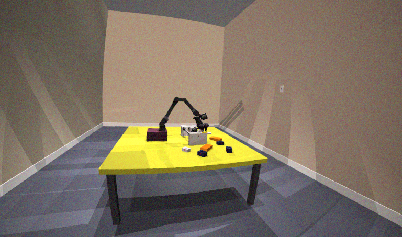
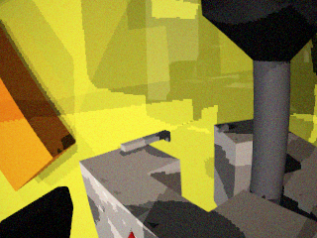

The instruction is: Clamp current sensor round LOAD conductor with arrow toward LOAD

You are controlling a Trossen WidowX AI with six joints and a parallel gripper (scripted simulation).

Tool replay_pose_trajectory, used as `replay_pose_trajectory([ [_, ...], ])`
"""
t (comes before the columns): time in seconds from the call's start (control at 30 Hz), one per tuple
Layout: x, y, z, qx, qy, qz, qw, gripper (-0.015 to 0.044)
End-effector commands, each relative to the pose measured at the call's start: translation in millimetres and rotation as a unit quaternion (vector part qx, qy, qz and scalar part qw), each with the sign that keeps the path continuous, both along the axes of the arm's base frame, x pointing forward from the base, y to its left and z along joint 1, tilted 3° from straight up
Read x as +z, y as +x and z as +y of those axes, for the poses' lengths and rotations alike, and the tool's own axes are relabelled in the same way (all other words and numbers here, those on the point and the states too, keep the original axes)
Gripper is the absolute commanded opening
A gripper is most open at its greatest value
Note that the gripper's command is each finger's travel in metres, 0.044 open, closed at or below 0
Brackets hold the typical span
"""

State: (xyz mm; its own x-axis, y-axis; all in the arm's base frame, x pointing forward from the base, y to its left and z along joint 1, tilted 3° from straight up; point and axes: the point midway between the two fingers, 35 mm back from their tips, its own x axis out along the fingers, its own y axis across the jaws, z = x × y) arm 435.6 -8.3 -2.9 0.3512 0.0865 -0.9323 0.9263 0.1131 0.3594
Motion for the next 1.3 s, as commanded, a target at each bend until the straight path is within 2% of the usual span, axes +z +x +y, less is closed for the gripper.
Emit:
replay_pose_trajectory([
  [0.0, 4.3, 6.8, 1.8, 0.0, 0.002, -0.013, 1.0, 0.044],
  [0.1, 4.3, 6.8, 1.8, 0.0, 0.002, -0.013, 1.0, 0.044],
  [0.87, 0.0, 0.0, 0.0, 0.0, 0.0, 0.0, 1.0, 0.0287],
  [1.23, 0.0, 0.0, 0.0, 0.0, 0.0, 0.0, 1.0, 0.0],
  [1.27, 0.0, 0.0, 0.0, 0.0, 0.0, 0.0, 1.0, 0.0],
])
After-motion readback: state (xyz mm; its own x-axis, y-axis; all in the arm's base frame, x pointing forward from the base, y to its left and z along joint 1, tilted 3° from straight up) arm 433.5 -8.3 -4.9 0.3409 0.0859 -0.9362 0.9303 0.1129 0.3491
